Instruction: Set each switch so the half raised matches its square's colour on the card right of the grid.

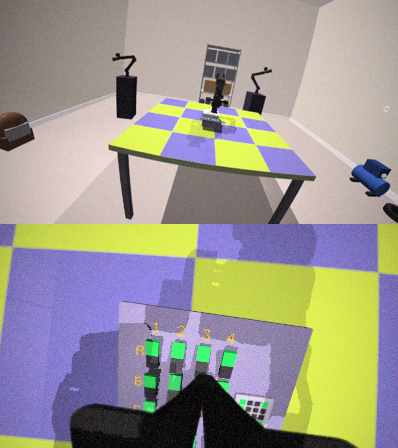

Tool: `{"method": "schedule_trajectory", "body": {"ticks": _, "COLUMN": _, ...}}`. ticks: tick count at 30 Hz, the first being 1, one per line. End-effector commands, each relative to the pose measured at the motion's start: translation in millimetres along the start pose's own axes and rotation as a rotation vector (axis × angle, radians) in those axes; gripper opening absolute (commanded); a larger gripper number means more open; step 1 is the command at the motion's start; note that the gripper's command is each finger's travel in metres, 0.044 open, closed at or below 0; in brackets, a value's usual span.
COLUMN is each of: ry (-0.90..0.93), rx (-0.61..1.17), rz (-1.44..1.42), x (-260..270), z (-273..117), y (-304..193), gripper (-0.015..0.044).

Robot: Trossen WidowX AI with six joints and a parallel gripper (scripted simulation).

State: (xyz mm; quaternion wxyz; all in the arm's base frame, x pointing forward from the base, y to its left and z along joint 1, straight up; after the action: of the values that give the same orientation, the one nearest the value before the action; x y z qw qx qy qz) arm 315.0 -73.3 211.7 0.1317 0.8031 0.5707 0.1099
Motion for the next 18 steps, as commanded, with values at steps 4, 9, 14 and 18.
{"method": "schedule_trajectory", "body": {"ticks": 4, "ry": 0.0, "rx": 0.025, "rz": -0.002, "x": -3, "z": 0, "y": -36, "gripper": 0.0}}
{"method": "schedule_trajectory", "body": {"ticks": 9, "ry": -0.001, "rx": 0.026, "rz": -0.002, "x": -4, "z": 0, "y": -43, "gripper": 0.0}}
{"method": "schedule_trajectory", "body": {"ticks": 14, "ry": -0.003, "rx": 0.051, "rz": -0.002, "x": -3, "z": 35, "y": -41, "gripper": 0.0}}
{"method": "schedule_trajectory", "body": {"ticks": 18, "ry": -0.003, "rx": 0.051, "rz": -0.002, "x": -3, "z": 35, "y": -41, "gripper": 0.0}}
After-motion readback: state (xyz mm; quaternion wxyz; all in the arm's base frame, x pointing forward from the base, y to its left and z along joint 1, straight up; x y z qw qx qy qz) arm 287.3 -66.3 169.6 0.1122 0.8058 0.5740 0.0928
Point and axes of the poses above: the point midway between the two fingers, 35 mm back from their tips, its own z axis out along the fingers, its own x axis across the jaws, y = z × x, the point moved 6 cm from there along -z, back along the fingers, and after that the axes turned 5 degrees about z, right-handed, at the moved point
